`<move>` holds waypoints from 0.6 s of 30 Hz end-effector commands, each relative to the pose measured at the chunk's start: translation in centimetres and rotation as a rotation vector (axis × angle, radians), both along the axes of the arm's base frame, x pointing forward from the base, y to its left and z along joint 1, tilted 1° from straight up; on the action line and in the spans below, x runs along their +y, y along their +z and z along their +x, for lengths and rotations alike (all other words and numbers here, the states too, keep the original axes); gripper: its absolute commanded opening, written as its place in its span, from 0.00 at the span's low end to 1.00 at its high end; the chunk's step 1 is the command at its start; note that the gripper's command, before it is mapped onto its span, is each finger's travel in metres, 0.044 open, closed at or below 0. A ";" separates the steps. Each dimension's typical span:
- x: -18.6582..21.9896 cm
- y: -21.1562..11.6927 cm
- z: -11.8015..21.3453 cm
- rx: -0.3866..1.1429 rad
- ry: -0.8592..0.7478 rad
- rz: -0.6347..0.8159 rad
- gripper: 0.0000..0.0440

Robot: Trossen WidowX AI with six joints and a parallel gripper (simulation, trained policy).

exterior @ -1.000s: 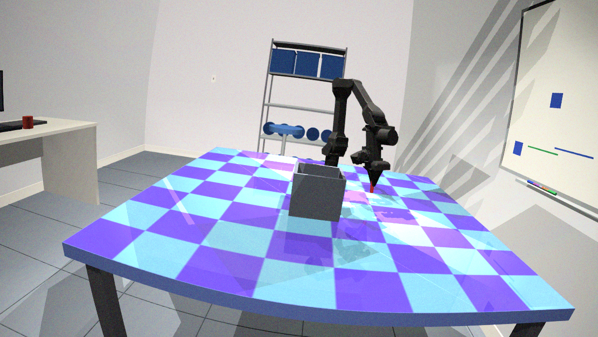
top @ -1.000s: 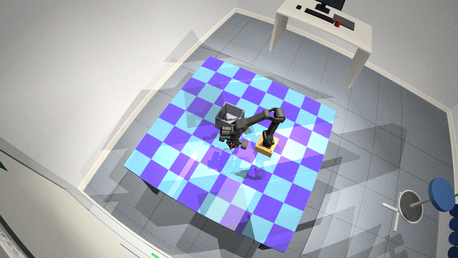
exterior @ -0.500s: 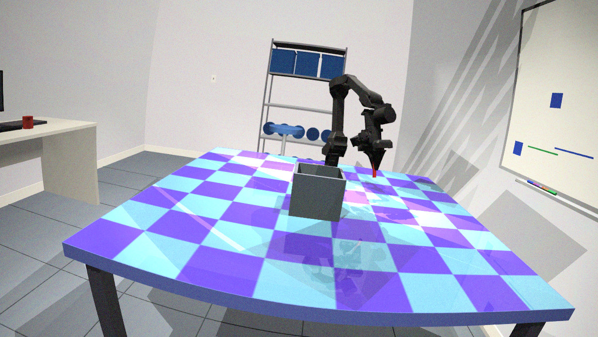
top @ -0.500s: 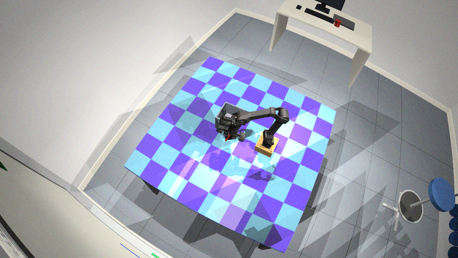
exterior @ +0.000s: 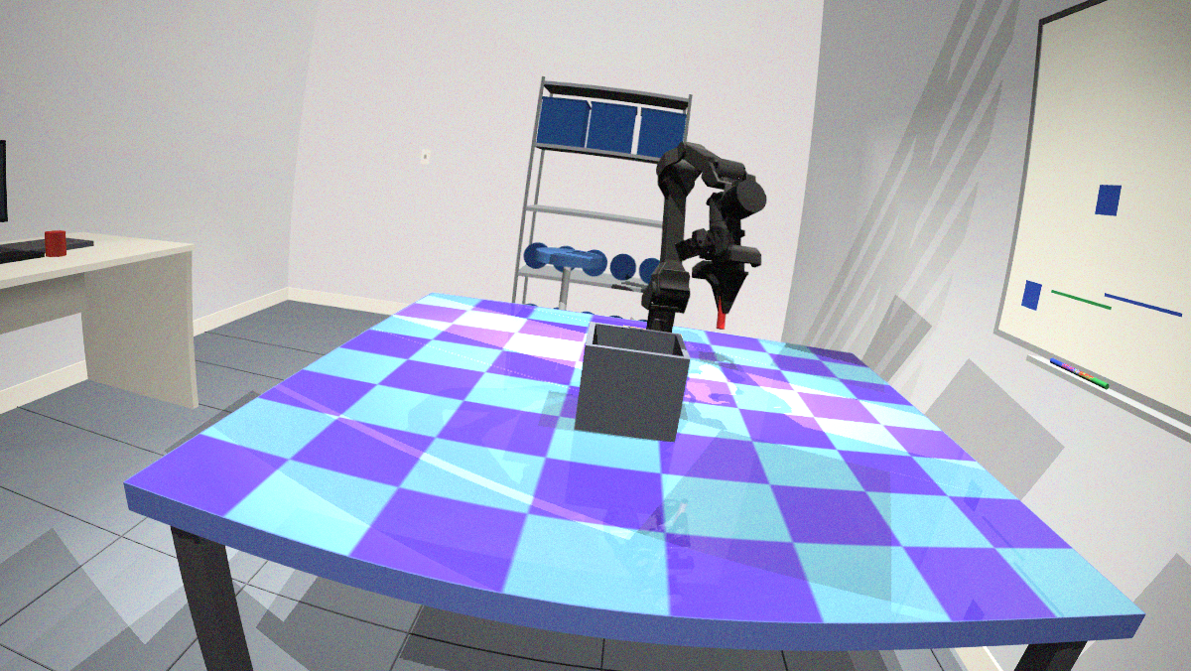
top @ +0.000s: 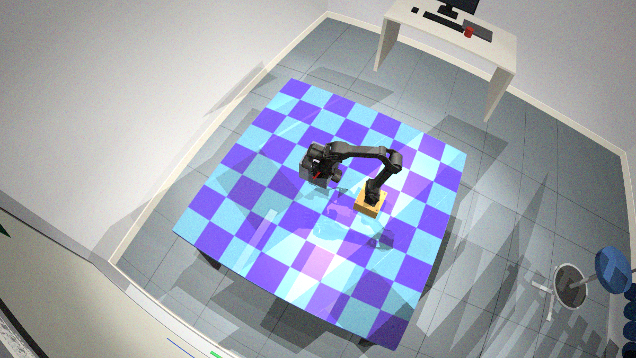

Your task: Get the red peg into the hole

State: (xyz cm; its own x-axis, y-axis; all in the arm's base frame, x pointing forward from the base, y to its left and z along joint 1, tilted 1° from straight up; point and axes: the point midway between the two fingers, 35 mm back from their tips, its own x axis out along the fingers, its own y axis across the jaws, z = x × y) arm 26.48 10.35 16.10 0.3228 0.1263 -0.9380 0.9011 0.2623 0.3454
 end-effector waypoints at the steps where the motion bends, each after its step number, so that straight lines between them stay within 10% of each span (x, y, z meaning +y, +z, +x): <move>1: -1.6 0.4 0.6 -0.003 -0.017 -0.033 0.00; 18: -6.9 -0.2 2.1 0.065 -0.067 -0.104 0.00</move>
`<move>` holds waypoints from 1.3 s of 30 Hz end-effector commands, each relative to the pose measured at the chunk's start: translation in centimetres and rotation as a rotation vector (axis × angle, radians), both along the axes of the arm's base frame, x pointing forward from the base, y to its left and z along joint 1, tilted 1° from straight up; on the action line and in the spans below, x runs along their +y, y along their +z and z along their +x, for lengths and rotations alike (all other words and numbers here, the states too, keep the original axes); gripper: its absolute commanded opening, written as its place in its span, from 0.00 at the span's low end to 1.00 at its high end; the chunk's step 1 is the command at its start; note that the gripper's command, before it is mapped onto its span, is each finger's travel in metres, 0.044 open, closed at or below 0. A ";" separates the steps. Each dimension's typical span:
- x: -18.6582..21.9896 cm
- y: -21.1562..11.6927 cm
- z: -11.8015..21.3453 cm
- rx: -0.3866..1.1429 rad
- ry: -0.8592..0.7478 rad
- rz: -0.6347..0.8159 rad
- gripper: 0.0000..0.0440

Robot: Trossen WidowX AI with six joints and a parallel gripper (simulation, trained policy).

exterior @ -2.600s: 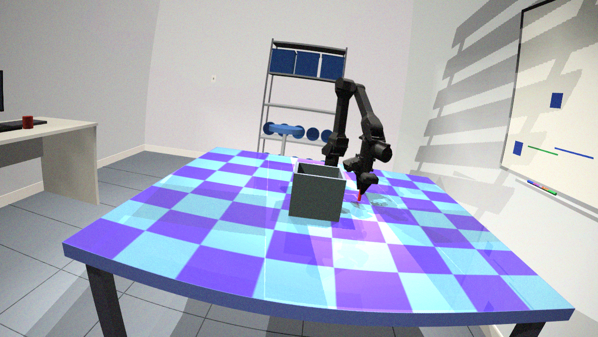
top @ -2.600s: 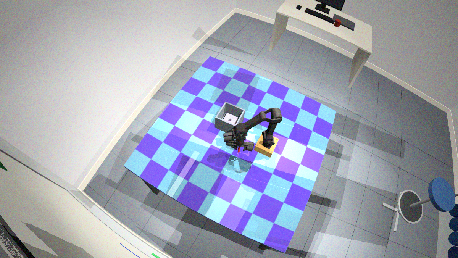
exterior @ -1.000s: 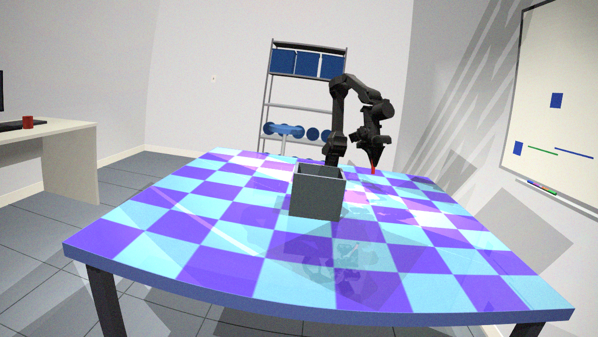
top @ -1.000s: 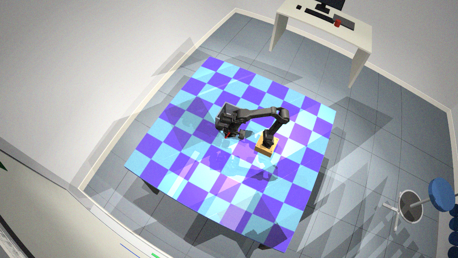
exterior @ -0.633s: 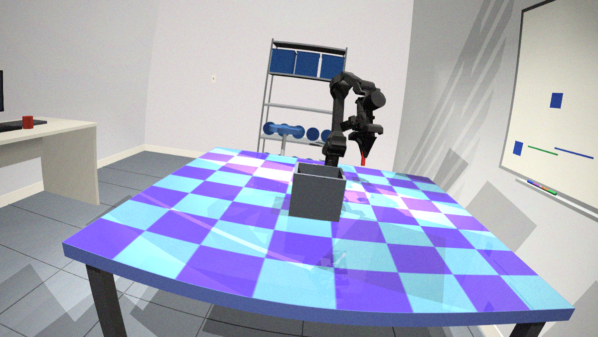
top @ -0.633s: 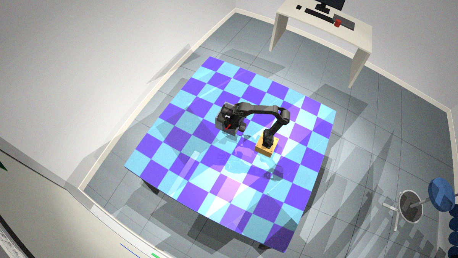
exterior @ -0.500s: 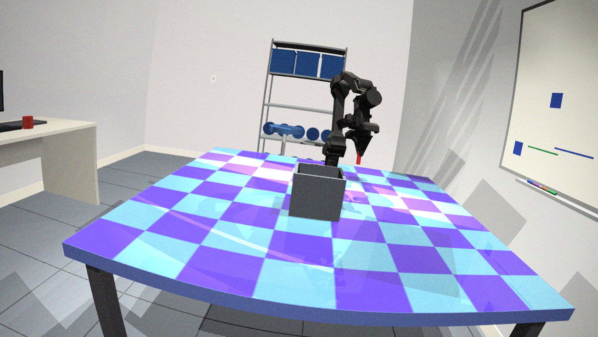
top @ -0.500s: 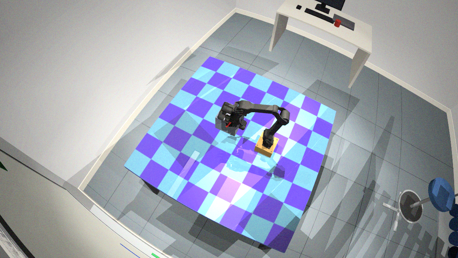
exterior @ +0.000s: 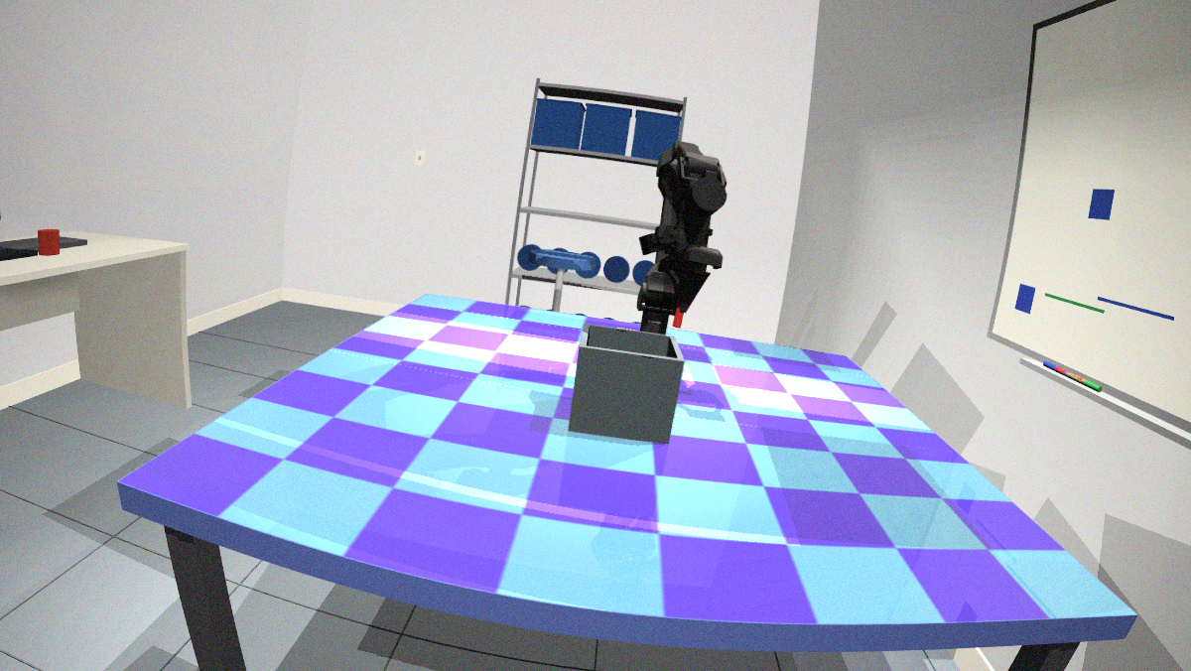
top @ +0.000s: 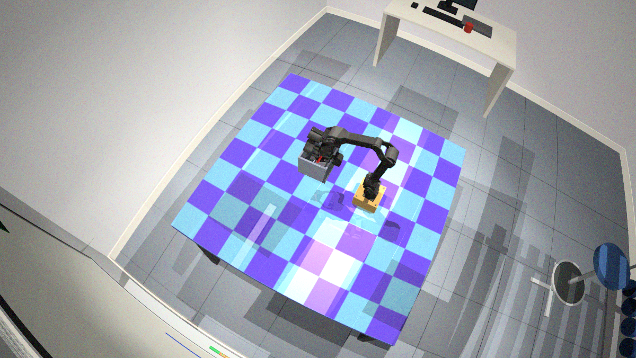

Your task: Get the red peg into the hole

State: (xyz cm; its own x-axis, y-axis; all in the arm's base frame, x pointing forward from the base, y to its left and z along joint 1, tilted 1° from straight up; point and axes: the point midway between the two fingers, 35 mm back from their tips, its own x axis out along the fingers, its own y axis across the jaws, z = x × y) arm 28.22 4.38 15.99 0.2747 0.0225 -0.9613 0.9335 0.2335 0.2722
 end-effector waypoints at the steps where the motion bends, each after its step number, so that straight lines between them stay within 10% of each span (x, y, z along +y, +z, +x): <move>1: -1.1 -0.1 0.4 0.015 -0.007 -0.016 0.00; 39: -6.4 -7.5 3.9 0.139 0.022 0.003 0.00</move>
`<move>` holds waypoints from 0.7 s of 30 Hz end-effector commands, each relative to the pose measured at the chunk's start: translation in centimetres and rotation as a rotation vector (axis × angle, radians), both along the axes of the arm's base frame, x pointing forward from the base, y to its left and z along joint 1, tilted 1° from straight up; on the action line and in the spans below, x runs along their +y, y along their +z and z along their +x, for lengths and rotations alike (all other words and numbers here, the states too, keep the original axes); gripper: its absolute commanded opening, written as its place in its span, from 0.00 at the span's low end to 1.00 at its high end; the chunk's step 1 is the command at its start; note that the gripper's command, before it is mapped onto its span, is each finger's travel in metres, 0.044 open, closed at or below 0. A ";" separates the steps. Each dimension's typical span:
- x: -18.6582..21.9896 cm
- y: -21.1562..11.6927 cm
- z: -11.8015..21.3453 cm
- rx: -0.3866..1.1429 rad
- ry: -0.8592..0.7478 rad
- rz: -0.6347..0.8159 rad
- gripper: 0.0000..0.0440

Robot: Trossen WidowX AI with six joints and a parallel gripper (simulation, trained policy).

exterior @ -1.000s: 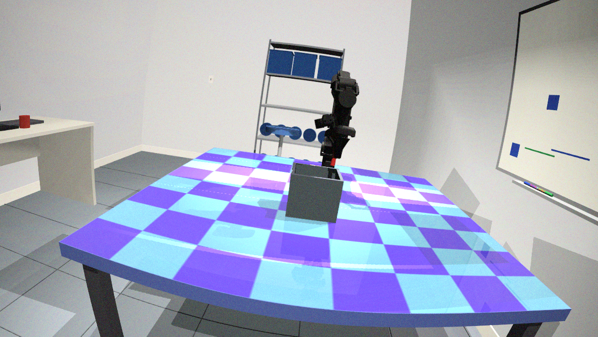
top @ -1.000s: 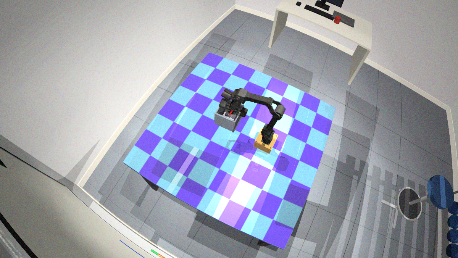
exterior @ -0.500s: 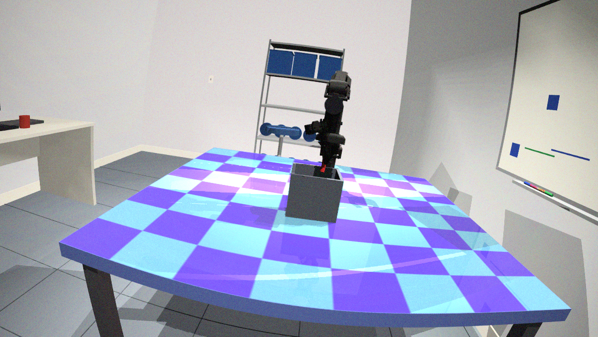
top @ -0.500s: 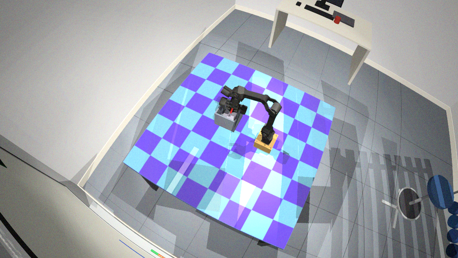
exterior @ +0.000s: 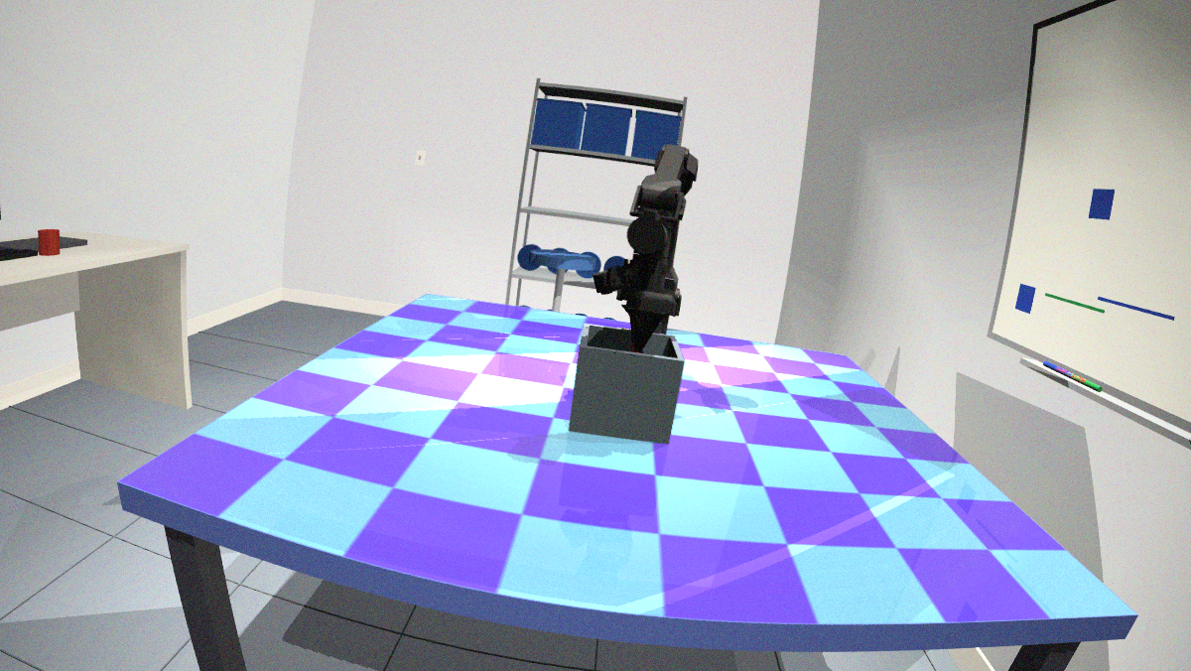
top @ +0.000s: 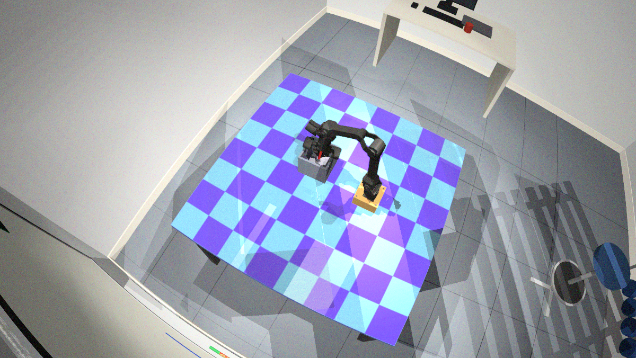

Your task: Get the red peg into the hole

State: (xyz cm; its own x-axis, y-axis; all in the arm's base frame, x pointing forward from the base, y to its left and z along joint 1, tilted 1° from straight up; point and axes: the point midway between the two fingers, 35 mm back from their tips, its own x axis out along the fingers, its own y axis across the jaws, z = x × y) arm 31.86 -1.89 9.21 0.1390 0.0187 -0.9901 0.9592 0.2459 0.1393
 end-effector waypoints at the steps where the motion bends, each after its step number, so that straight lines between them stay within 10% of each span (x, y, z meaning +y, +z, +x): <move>1: -0.2 -0.9 0.4 0.001 0.012 0.010 0.00; 15: -0.6 -4.2 1.2 0.030 0.064 -0.001 0.01; 21: -0.8 -4.9 1.3 0.057 0.083 -0.011 0.25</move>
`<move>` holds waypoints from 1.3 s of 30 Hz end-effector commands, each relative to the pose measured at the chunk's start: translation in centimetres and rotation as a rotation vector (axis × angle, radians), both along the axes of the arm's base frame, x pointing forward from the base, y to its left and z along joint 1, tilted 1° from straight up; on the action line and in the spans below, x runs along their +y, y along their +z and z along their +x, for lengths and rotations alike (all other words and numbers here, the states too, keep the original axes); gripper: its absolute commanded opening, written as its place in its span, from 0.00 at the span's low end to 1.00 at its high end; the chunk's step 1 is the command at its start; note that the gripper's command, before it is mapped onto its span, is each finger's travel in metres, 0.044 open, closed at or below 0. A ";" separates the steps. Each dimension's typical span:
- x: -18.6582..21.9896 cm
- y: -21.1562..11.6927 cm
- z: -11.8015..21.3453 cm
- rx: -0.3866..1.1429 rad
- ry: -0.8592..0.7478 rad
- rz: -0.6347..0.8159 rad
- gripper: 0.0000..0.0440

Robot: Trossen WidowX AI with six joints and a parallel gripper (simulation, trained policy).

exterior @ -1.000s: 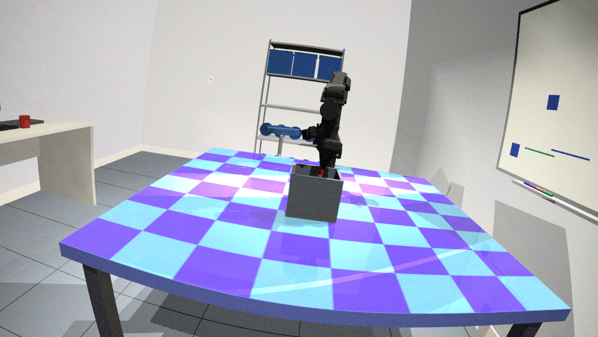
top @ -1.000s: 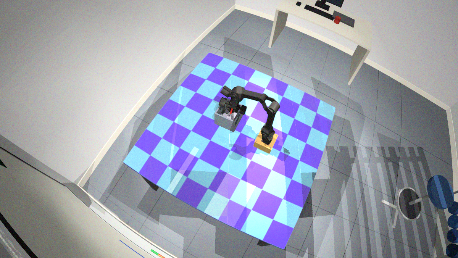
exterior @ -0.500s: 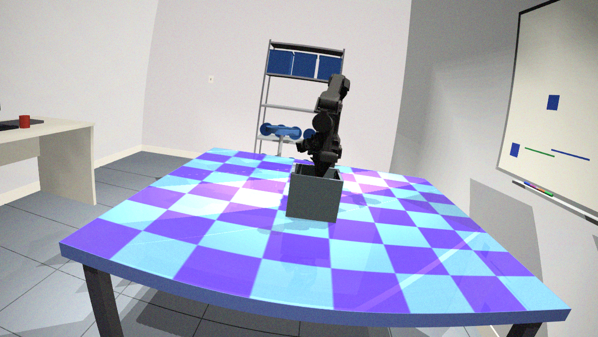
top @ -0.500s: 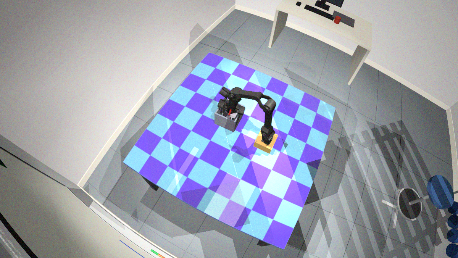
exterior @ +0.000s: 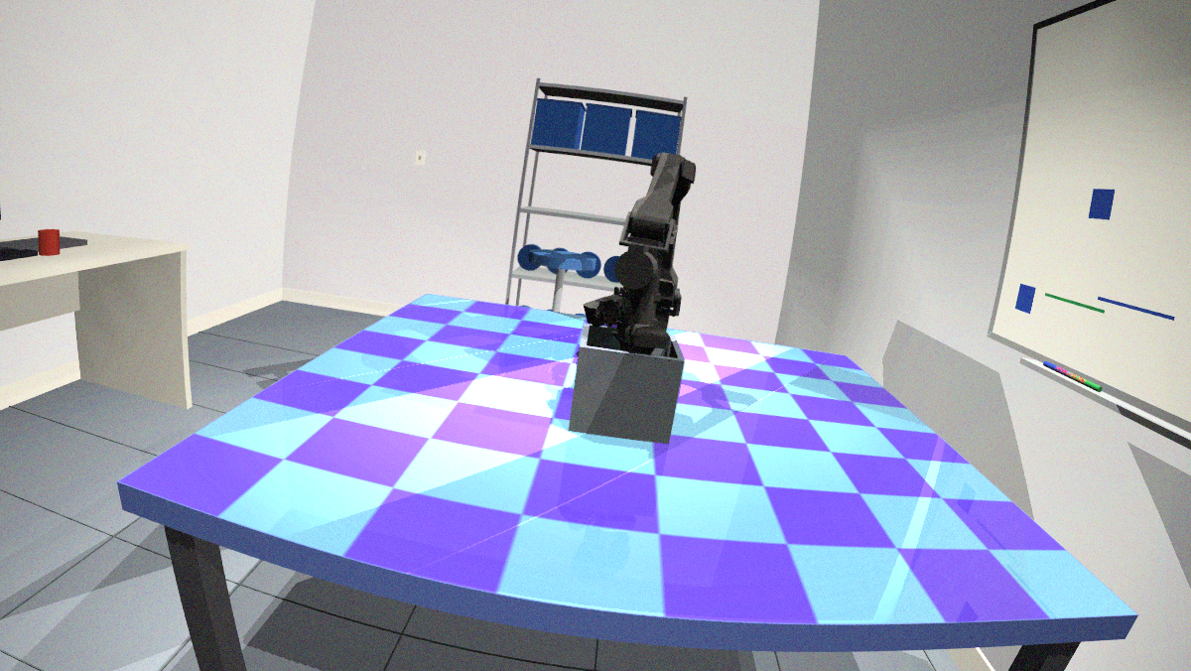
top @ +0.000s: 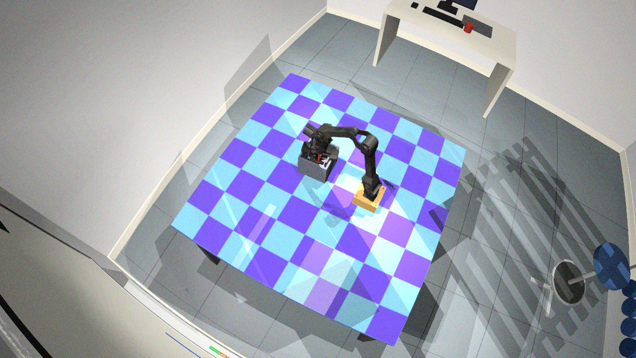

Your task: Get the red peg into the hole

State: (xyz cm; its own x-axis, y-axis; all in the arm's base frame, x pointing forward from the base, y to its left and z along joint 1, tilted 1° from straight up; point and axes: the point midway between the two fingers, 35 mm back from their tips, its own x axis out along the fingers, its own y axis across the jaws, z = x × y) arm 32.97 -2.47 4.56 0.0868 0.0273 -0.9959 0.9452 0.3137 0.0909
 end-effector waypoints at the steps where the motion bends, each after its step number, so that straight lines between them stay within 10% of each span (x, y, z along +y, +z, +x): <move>1: -0.1 -0.3 0.3 0.009 0.015 -0.010 0.27; 32: -0.9 5.0 1.8 0.001 -0.052 0.277 0.54; 39: -1.5 6.2 2.5 -0.033 -0.053 0.306 0.38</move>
State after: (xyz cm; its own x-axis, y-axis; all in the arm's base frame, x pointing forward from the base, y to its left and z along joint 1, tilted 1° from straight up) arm 35.06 -3.71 10.17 0.1088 0.3046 -0.9462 0.9585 0.2204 0.1811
